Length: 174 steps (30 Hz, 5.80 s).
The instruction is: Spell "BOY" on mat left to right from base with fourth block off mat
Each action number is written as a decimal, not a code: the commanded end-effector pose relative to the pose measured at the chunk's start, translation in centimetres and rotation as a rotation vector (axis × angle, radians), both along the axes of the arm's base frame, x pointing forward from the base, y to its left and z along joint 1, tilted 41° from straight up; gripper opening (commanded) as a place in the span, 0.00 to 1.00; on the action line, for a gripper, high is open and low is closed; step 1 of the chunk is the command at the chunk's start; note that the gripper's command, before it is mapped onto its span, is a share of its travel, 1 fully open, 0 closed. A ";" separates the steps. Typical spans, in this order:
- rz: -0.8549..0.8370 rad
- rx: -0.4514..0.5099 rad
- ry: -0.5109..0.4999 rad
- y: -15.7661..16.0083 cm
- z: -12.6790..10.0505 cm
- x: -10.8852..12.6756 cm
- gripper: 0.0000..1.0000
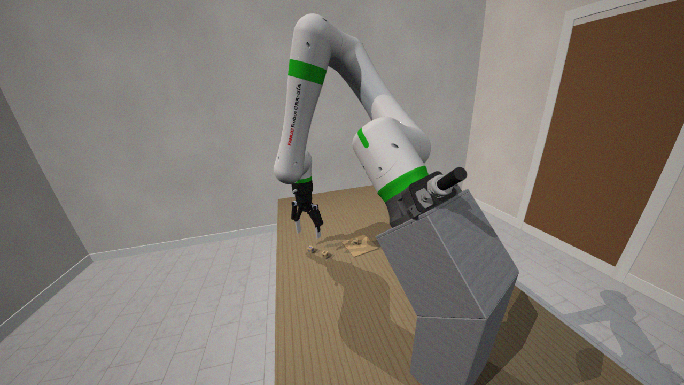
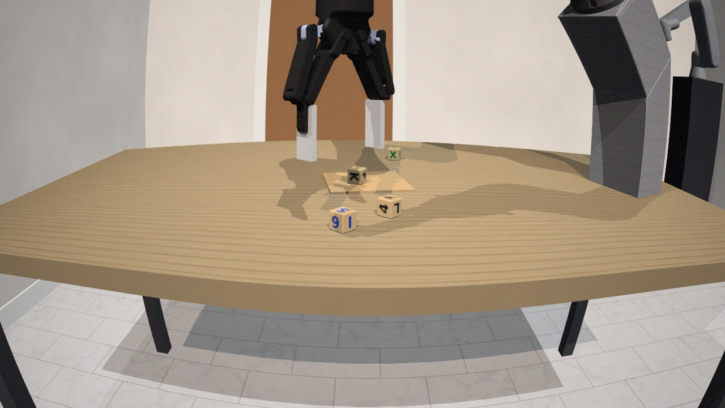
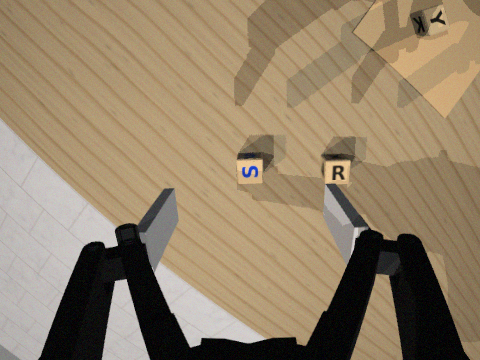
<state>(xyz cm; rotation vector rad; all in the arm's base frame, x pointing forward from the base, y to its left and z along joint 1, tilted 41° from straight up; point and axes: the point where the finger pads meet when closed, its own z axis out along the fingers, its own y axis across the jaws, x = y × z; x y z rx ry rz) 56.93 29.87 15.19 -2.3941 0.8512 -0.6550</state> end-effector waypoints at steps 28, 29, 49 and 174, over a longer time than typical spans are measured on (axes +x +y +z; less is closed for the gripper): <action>-0.004 -0.001 -0.005 0.0 0.0 0.0 0.37; -0.004 -0.001 -0.005 0.0 0.0 0.0 0.37; -0.005 -0.001 -0.006 0.3 -0.9 0.7 0.37; -0.005 -0.002 -0.005 2.5 -6.1 5.0 0.37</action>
